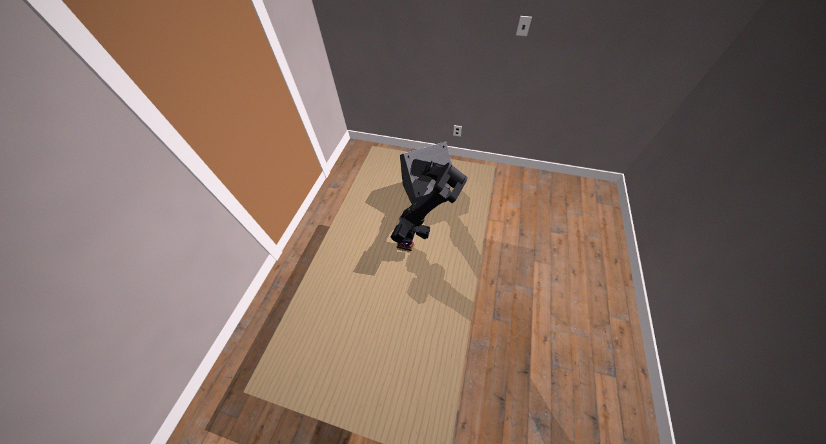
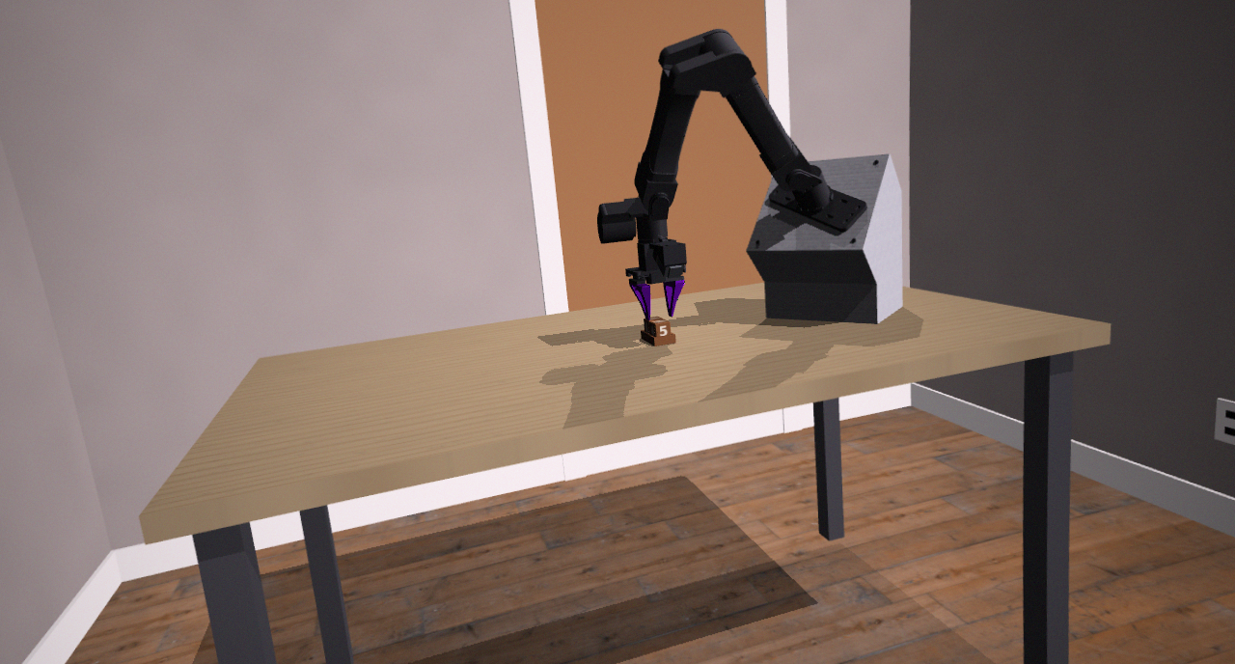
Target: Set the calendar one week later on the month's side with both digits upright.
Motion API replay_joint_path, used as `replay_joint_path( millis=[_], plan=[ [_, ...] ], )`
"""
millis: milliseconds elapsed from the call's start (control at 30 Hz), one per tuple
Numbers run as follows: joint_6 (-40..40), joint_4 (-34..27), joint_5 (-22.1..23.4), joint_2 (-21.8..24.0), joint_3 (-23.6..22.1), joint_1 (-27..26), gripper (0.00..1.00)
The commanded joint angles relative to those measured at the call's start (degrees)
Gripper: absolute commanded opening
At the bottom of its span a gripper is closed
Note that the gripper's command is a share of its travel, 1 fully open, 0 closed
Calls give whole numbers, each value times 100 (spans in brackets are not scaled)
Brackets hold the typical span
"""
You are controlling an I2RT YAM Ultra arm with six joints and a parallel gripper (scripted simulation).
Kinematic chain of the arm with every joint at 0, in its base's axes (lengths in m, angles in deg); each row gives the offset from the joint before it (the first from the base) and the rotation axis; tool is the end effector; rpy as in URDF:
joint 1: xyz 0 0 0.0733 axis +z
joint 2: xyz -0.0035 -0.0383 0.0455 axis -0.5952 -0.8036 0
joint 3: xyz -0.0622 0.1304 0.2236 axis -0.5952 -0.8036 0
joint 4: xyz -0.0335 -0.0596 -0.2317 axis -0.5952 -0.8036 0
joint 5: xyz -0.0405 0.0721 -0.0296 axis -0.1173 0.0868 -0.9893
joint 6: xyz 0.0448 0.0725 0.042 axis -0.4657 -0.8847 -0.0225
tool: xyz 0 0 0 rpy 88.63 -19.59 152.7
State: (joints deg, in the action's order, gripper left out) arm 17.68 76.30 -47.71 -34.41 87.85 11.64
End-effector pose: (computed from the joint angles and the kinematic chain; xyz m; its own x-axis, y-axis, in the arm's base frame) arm 0.2979 -0.0850 0.1228 -0.0046 -0.9122 -0.4098 -0.7801 0.2597 -0.5692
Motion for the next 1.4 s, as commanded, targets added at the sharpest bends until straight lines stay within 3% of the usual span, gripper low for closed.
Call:
replay_joint_path(
  millis=[0, 633, 1367],
  plan=[
    [-34, 44, -1, 4, 4, -6, 47],
    [-308, 659, -146, -491, 32, 266, 47],
    [-325, 698, -156, -525, 36, 283, 47]
  ],
)
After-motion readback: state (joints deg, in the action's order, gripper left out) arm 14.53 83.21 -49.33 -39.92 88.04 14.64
